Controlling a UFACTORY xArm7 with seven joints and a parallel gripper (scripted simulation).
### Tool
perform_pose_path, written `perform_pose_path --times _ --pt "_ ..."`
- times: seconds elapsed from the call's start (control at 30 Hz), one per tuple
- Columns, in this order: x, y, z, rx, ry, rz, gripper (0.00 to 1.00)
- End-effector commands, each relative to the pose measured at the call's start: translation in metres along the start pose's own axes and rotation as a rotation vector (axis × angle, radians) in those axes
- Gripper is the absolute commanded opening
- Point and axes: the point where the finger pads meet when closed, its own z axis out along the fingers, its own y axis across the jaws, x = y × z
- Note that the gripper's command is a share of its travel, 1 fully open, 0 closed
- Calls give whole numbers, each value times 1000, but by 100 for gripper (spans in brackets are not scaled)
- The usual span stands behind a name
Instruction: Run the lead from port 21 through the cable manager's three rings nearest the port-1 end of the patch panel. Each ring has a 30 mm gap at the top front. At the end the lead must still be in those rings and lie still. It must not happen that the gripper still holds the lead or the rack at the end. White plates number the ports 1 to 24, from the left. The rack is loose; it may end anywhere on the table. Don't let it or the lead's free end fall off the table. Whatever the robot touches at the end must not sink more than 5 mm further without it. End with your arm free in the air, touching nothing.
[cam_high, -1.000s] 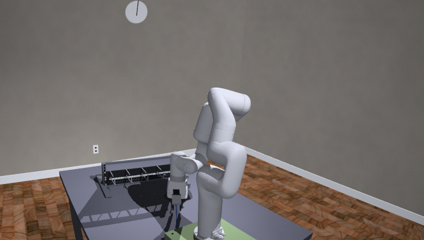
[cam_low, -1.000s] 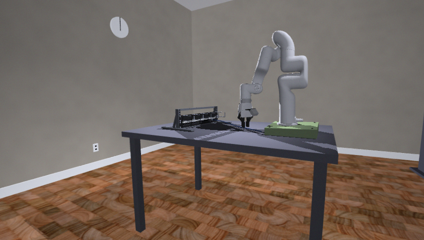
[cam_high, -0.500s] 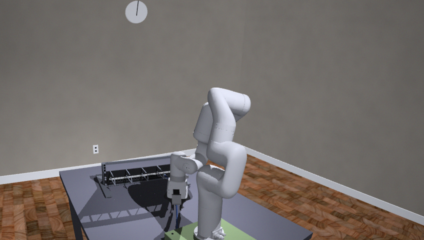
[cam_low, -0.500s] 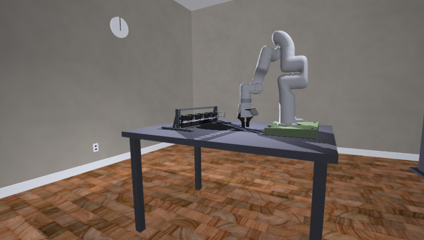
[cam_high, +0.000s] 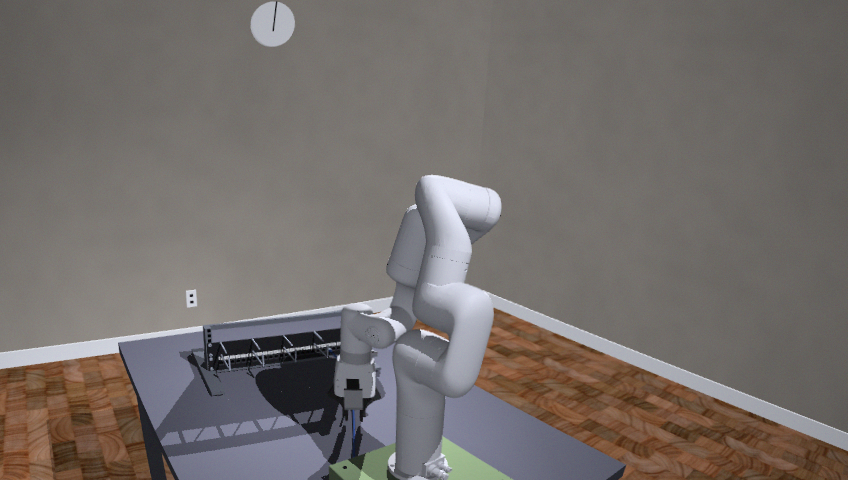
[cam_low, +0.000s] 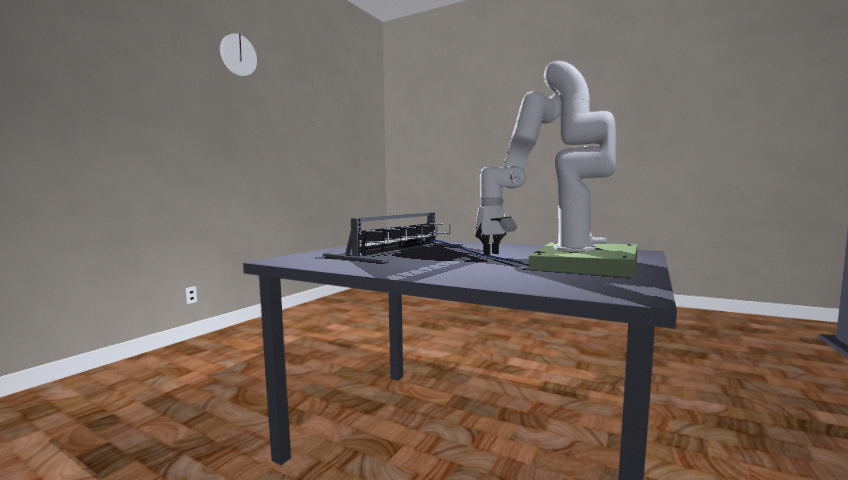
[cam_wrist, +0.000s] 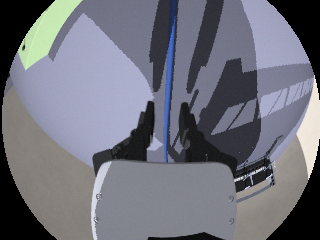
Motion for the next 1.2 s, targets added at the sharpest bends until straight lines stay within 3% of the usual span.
perform_pose_path --times 0.0,1.17 --pt "-1 0 0 -1 -2 0 33" --pt "-1 0 3 -1 -2 0 33"
